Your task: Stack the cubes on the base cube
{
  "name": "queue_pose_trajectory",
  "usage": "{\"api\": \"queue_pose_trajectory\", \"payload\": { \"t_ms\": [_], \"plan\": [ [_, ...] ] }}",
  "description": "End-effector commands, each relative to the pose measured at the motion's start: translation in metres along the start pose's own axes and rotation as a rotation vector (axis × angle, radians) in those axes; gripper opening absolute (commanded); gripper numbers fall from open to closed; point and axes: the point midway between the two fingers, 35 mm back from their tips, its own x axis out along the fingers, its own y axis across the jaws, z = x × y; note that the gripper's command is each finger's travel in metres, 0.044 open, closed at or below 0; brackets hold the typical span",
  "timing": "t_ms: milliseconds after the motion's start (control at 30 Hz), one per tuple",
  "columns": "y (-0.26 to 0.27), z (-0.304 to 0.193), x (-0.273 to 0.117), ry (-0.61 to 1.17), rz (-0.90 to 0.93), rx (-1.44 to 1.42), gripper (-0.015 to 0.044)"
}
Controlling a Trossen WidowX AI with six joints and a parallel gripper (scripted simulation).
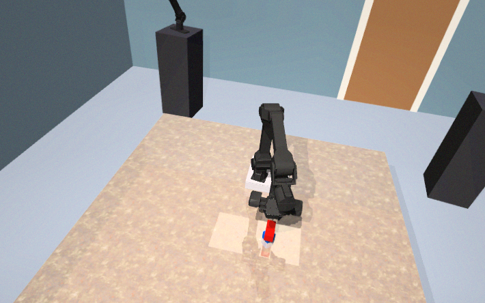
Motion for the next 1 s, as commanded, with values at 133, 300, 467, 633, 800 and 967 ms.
{"api": "queue_pose_trajectory", "payload": {
  "t_ms": [133,300,467,633,800,967],
  "plan": [
    [0.0,0.0,-0.015,-0.002,0.001,0.002,0.0205],
    [0.0,0.0,-0.019,-0.002,0.001,0.002,0.0205],
    [0.0,0.001,-0.025,-0.003,0.001,-0.001,0.0336],
    [0.01,-0.001,-0.024,-0.002,0.003,-0.001,0.04],
    [0.079,-0.019,-0.025,0.0,0.01,-0.001,0.04],
    [0.114,-0.035,-0.026,0.001,0.013,-0.001,0.04]
  ]
}}
